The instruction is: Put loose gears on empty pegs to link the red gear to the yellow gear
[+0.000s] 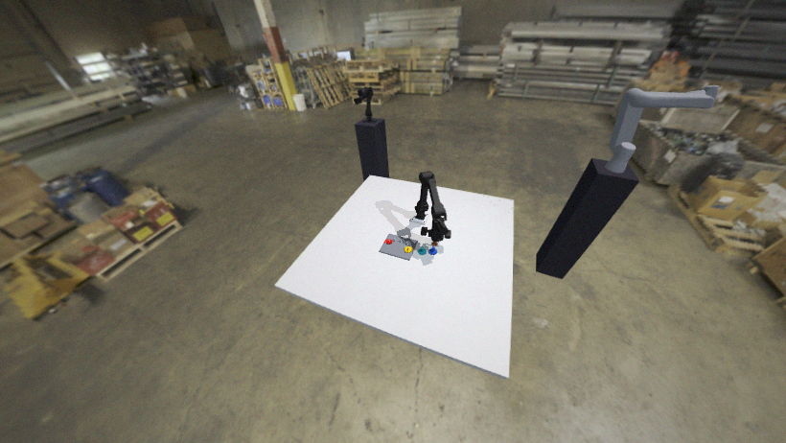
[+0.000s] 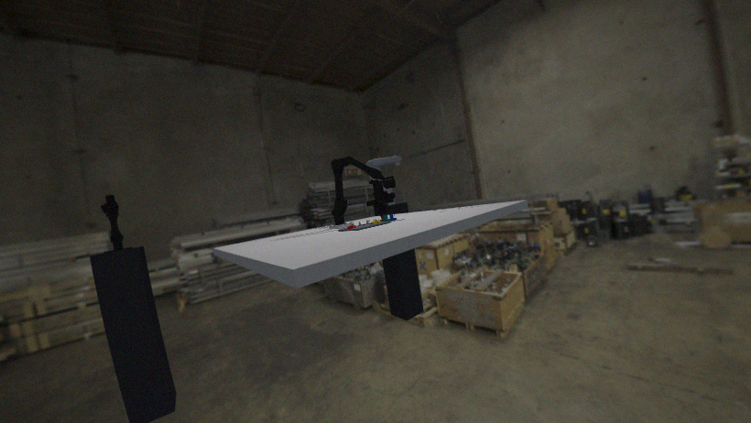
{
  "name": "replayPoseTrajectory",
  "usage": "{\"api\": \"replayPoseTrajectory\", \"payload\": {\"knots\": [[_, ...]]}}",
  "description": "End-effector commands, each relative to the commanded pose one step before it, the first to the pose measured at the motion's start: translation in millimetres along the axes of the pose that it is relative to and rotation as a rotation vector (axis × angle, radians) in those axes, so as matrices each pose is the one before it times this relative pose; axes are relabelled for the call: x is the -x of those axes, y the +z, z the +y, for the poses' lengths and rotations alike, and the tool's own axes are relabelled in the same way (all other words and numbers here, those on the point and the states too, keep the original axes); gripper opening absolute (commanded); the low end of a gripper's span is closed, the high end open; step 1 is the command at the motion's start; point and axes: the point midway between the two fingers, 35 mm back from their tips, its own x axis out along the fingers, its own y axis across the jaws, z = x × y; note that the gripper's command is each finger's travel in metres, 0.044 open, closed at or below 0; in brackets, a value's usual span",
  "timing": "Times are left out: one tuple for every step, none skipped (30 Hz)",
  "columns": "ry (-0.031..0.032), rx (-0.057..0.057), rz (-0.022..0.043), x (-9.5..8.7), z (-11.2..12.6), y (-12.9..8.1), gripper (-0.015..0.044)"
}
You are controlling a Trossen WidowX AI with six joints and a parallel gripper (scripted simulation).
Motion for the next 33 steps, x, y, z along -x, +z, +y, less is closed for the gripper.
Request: {"api": "replayPoseTrajectory", "payload": {"knots": [[0.00244, -0.0035, -0.00095, 2.91, 0.76, 1.04, 0.0000], [0.00001, 0.0000, -0.00005, 2.02, 0.20, 0.55, 0.0000], [0.00001, 0.0000, -0.00005, 2.02, 0.19, 0.54, 0.0000], [0.00001, 0.0000, -0.00005, 2.03, 0.19, 0.52, 0.0000], [0.00001, 0.0000, -0.00004, 2.04, 0.18, 0.51, 0.0000], [0.00001, 0.0000, -0.00004, 2.04, 0.17, 0.49, 0.0000], [0.00001, 0.0000, -0.00004, 2.05, 0.16, 0.48, 0.0000], [0.00001, 0.0000, -0.00004, 2.05, 0.15, 0.46, 0.0000], [0.00001, 0.0000, -0.00004, 2.06, 0.15, 0.45, 0.0000], [0.00001, 0.0000, -0.00004, 2.07, 0.14, 0.43, 0.0000], [0.00001, 0.0000, -0.00004, 2.07, 0.13, 0.41, 0.0000], [0.00001, 0.0000, -0.00004, 2.08, 0.12, 0.40, 0.0000], [0.00001, 0.0000, -0.00003, 2.08, 0.11, 0.38, 0.0000], [0.00000, 0.0000, -0.00003, 2.09, 0.11, 0.37, 0.0000], [0.00000, 0.0000, -0.00003, 2.09, 0.10, 0.35, 0.0000], [0.00000, 0.0000, -0.00003, 2.10, 0.09, 0.33, 0.0000], [0.00000, 0.0000, -0.00003, 2.10, 0.08, 0.32, 0.0000], [0.00000, 0.0000, -0.00003, 2.10, 0.07, 0.30, 0.0000], [0.00000, 0.0000, -0.00003, 2.11, 0.07, 0.29, 0.0000], [0.00000, 0.0000, -0.00002, 2.11, 0.06, 0.27, 0.0000], [0.00000, 0.0000, -0.00002, 2.12, 0.05, 0.25, 0.0000], [0.00000, 0.0000, -0.00002, 2.12, 0.04, 0.24, 0.0000], [0.00000, 0.0000, -0.00002, 2.12, 0.03, 0.22, 0.0000], [0.00000, 0.0000, -0.00002, 2.13, 0.03, 0.20, 0.0000], [0.00000, 0.0000, -0.00002, 2.13, 0.02, 0.19, 0.0000], [0.00000, 0.0000, -0.00002, 2.13, 0.01, 0.17, 0.0000], [0.00000, 0.0000, -0.00002, 2.14, 0.00, 0.16, 0.0000], [0.00000, 0.0000, -0.00001, 2.14, -0.01, 0.14, 0.0000], [0.00000, 0.0000, -0.00001, 2.14, -0.02, 0.12, 0.0000], [-0.00001, 0.0000, -0.00001, 2.14, -0.02, 0.11, 0.0000], [-0.00001, 0.0000, -0.00001, 2.15, -0.03, 0.09, 0.0000], [-0.00001, 0.0000, -0.00001, 2.15, -0.04, 0.07, 0.0000], [-0.00001, 0.0000, -0.00001, 2.15, -0.05, 0.06, 0.0000]]}}
